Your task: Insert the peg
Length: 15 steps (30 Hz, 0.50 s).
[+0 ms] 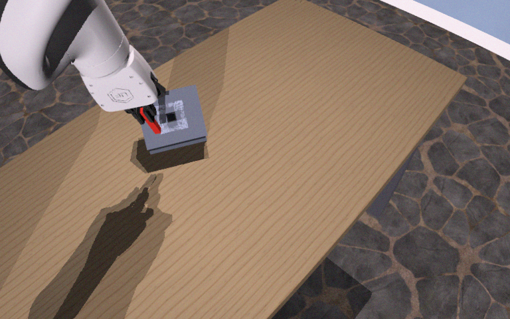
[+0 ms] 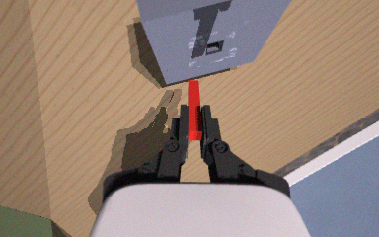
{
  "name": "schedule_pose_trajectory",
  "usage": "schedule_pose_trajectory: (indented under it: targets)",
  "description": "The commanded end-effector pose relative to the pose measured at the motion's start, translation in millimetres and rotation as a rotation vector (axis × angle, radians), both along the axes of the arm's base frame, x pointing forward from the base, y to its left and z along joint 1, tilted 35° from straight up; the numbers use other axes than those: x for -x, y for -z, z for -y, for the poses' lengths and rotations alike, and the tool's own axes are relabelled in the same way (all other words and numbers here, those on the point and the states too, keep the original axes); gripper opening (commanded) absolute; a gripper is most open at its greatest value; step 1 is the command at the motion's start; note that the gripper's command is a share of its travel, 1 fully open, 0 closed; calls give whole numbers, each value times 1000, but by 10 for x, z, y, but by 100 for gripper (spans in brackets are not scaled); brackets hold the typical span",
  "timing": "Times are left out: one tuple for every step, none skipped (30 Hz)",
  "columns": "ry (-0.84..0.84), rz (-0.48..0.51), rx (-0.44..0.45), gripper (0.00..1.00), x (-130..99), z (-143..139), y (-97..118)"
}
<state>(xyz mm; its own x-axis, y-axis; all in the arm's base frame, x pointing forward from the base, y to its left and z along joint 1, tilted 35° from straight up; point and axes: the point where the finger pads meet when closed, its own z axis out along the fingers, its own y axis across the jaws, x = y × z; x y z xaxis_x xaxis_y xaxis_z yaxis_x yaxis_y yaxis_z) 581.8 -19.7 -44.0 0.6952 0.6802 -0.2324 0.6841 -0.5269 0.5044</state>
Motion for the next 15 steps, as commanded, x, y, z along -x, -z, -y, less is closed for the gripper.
schedule_pose_trajectory:
  targets:
    - [-22,3,-2,0,-41,3,-18]
    - [-30,4,-3,0,-52,6,-22]
    - [-37,4,-3,0,-63,8,-27]
    - [-45,5,-4,0,-74,11,-31]
    - [-52,5,-4,0,-84,13,-35]
    - [-60,6,-5,0,-95,16,-40]
    - [-67,6,-5,0,-106,18,-44]
    - [-75,7,-6,0,-116,20,-48]
    - [-82,7,-6,0,-127,23,-53]
    - [-90,8,-7,0,-137,25,-57]
    - [-97,8,-7,0,-148,27,-61]
    - [-104,9,-8,0,-158,29,-65]
    - [-112,9,-8,0,-168,31,-70]
    - [-119,9,-9,0,-178,33,-74]
    - [-127,10,-9,0,-188,35,-78]
